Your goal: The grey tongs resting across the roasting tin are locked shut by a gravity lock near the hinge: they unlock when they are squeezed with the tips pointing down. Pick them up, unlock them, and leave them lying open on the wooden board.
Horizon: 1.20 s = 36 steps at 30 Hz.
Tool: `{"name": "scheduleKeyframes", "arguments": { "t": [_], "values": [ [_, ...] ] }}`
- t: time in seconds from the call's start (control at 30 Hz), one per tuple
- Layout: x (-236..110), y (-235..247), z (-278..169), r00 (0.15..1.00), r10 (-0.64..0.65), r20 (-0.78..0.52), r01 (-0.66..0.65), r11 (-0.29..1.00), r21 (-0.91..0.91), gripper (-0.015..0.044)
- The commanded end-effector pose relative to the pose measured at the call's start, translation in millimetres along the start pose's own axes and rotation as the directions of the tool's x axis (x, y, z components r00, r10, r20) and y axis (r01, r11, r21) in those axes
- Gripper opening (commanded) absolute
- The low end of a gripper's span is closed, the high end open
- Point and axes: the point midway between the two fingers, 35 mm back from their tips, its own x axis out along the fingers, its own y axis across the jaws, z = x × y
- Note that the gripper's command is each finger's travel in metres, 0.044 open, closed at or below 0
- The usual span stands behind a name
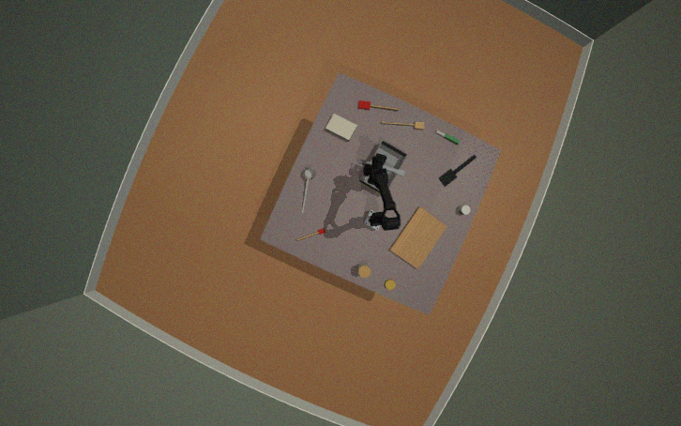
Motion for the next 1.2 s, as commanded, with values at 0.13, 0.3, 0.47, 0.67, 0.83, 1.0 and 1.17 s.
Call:
{"name": "scheduleKeyframes", "arguments": {
  "t": [0.13,0.3,0.47,0.67,0.83,1.0,1.17],
  "values": [
    [14.6,1.7,0.9,1.000,0.009,0.002,-0.009,1.000,-0.006,0.0260],
    [22.8,1.7,1.0,1.000,0.008,0.002,-0.008,1.000,-0.006,0.0260],
    [31.0,1.9,1.0,1.000,0.008,0.002,-0.008,1.000,-0.006,0.0260],
    [40.7,2.5,0.8,1.000,0.008,0.002,-0.008,1.000,-0.006,0.0260],
    [48.8,3.2,0.6,1.000,0.007,0.002,-0.007,1.000,-0.006,0.0260],
    [56.9,4.2,0.2,1.000,0.007,0.002,-0.007,1.000,-0.006,0.0260],
    [62.5,5.0,-0.1,1.000,0.007,0.002,-0.007,1.000,-0.006,0.0260]
  ]
}}
